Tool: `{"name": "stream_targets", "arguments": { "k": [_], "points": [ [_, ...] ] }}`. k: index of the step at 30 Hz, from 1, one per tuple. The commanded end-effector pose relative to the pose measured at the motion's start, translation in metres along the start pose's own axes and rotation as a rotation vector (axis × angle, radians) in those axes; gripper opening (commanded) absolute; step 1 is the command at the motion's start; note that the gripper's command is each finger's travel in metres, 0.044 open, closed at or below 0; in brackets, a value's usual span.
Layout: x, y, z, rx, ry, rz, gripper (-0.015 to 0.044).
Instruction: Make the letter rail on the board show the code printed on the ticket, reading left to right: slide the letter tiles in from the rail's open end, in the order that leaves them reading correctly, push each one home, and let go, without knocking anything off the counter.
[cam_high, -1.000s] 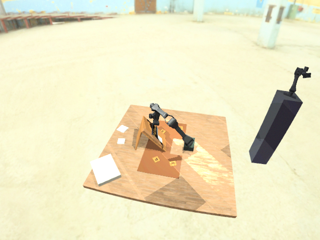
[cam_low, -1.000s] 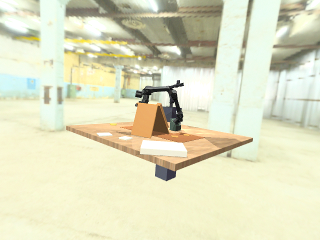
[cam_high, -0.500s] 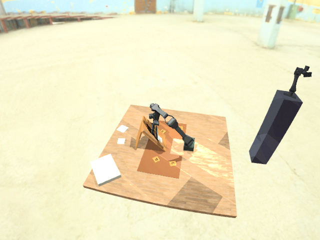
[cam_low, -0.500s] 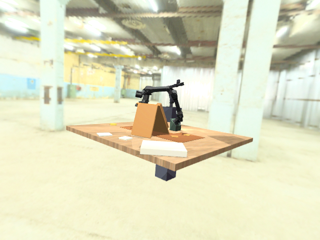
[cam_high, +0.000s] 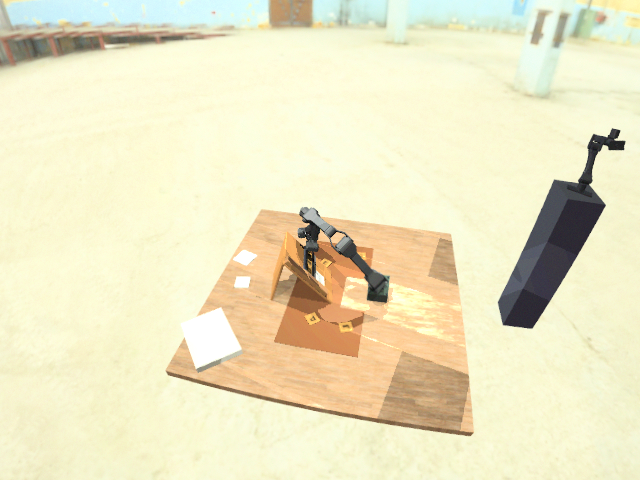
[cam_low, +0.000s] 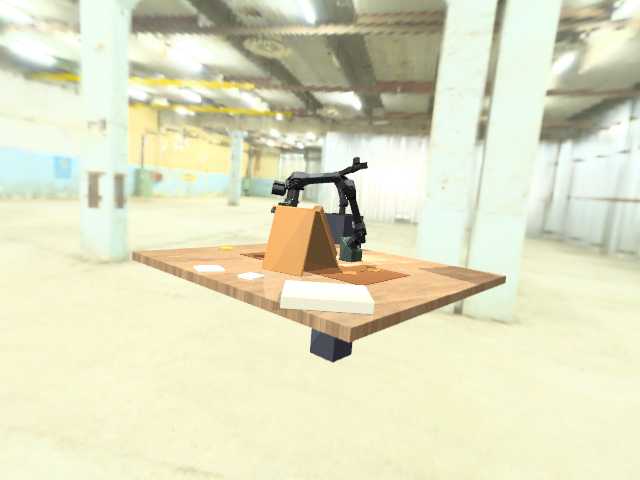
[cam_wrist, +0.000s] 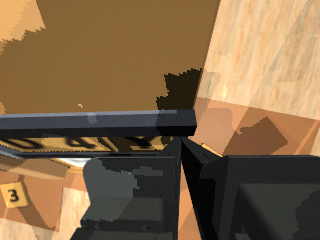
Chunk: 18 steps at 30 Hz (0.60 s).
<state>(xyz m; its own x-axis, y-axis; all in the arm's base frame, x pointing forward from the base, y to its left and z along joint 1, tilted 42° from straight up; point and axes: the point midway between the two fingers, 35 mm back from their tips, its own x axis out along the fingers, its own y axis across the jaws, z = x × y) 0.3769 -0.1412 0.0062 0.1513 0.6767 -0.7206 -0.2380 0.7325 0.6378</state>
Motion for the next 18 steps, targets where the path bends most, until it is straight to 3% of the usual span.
{"name": "stream_targets", "arguments": {
  "k": [1,18],
  "points": [
    [0.0006,0.0032,0.0001,0.002,-0.001,0.003,0.0],
    [0.0014,0.0089,0.0002,0.003,-0.001,0.003,0.0]
  ]
}}
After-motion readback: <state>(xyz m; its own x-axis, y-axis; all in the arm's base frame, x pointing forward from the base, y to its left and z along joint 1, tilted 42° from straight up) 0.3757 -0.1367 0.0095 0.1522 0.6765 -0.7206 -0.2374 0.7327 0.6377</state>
